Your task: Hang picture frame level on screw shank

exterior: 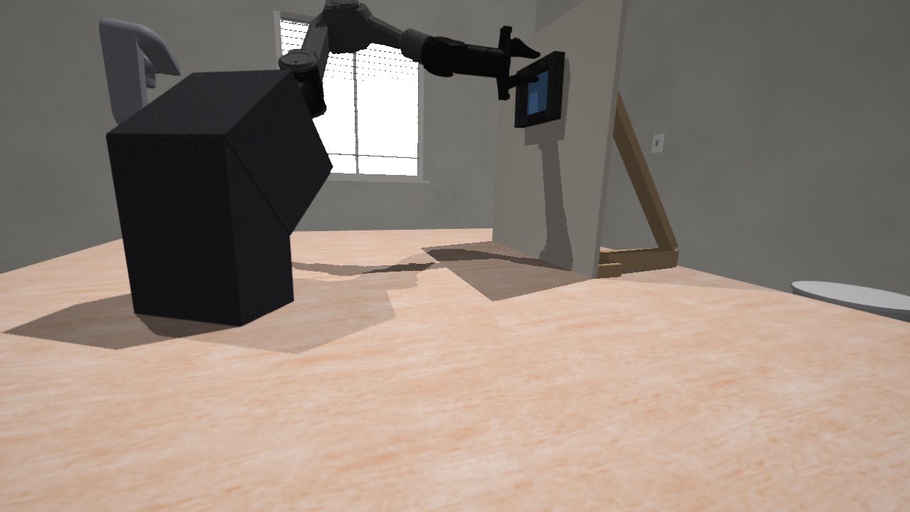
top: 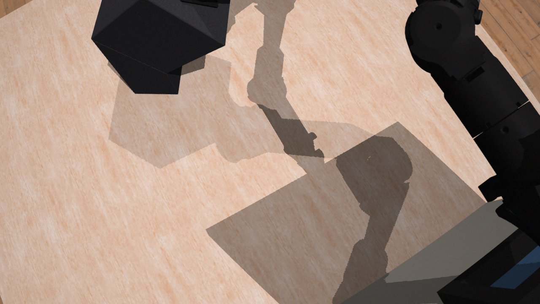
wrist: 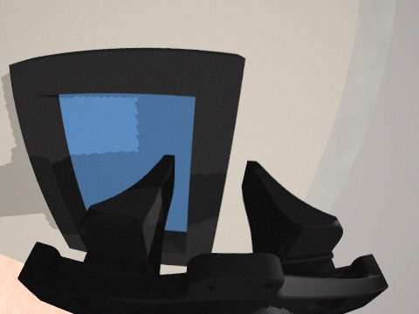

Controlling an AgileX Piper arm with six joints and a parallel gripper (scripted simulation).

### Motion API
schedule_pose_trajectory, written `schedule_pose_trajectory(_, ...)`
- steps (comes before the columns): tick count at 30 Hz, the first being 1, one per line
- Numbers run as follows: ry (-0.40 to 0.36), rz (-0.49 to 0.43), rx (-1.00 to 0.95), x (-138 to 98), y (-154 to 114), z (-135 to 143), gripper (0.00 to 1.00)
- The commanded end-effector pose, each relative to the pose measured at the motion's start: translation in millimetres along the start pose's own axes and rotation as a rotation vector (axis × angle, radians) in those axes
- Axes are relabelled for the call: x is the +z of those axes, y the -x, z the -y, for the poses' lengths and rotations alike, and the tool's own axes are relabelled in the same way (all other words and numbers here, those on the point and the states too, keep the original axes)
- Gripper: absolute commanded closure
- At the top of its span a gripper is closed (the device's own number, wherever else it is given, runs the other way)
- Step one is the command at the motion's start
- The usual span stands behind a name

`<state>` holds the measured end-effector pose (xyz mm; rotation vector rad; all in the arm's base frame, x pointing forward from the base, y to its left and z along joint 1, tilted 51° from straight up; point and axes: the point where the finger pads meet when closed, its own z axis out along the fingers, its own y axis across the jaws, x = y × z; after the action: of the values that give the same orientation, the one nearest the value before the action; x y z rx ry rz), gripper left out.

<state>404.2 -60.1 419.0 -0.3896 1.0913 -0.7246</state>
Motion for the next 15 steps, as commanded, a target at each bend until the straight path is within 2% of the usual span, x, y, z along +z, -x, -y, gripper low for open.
schedule_pose_trajectory(1,-0.002,0.002,-0.001,-1.9,0.9,1.2,0.37)
schedule_pose_trajectory(15,-0.002,0.003,-0.001,-8.6,1.0,1.2,0.37)
